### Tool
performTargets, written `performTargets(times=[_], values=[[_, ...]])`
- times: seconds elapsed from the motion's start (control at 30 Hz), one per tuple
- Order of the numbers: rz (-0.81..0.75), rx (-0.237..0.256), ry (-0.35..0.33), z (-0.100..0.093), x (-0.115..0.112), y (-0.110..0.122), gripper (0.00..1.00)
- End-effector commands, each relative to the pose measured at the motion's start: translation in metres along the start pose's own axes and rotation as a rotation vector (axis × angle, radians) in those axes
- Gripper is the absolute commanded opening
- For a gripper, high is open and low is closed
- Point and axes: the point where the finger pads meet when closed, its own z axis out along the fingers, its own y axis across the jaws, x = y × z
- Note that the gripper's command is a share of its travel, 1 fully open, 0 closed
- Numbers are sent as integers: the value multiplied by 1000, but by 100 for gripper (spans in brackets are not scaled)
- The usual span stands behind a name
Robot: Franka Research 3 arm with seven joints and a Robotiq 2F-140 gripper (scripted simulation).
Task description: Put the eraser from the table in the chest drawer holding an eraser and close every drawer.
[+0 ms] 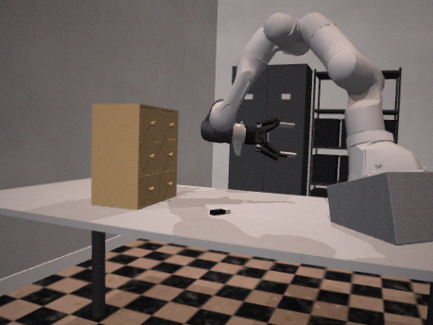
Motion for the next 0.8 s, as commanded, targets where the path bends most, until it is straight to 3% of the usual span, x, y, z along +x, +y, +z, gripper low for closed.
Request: performTargets(times=[0.0,0.6,0.77], values=[[0,0,0,0,0,0,100],[-4,2,2,-1,0,0,100],[-130,71,63,-20,-11,0,100]])
